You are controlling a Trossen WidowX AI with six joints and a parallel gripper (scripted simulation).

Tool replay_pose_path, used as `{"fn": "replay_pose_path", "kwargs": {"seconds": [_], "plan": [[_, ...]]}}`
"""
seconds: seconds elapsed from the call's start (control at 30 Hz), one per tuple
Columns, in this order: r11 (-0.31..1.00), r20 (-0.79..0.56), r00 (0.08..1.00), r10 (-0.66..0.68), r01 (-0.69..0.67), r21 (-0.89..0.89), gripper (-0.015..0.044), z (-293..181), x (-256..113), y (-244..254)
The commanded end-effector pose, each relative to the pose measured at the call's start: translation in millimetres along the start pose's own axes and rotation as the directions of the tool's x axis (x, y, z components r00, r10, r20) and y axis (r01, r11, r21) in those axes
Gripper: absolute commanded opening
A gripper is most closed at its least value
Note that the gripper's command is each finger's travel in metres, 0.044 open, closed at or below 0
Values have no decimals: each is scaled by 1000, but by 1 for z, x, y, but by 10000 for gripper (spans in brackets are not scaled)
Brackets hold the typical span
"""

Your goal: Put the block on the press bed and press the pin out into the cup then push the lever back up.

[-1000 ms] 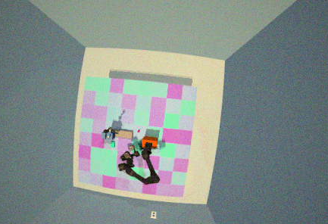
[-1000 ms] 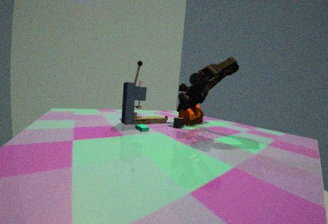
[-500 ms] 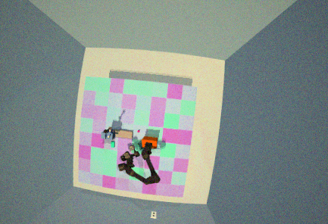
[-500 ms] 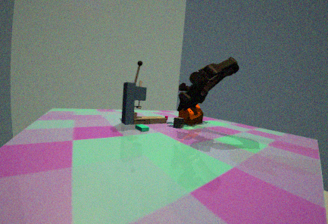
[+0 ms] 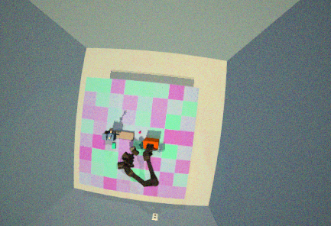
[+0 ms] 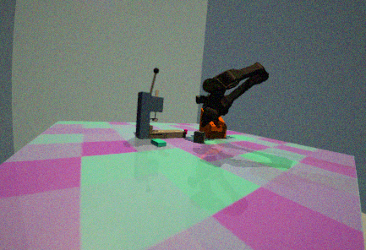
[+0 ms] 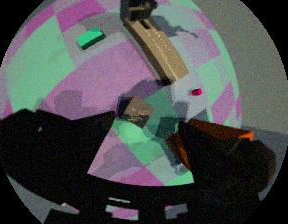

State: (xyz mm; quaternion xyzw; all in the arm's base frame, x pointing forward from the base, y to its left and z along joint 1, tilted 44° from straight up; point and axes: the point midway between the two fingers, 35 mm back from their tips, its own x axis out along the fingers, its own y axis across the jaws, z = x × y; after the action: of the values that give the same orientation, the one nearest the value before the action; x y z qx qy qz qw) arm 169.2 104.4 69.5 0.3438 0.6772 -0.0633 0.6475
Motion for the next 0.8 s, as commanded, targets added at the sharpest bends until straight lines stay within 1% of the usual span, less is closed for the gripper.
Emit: {"fn": "replay_pose_path", "kwargs": {"seconds": [0.0, 0.1, 0.33, 0.5, 0.77], "plan": [[877, -172, 984, 42, -119, -466, 440, 6, 3, -4], [755, -230, 969, 85, -214, -620, 440, 9, 3, -5], [567, -302, 938, 171, -344, -749, 440, 16, 0, -4], [389, -324, 922, 212, -384, -838, 440, 19, -2, -4], [380, -325, 921, 215, -386, -841, 440, 19, -2, -4]]}}
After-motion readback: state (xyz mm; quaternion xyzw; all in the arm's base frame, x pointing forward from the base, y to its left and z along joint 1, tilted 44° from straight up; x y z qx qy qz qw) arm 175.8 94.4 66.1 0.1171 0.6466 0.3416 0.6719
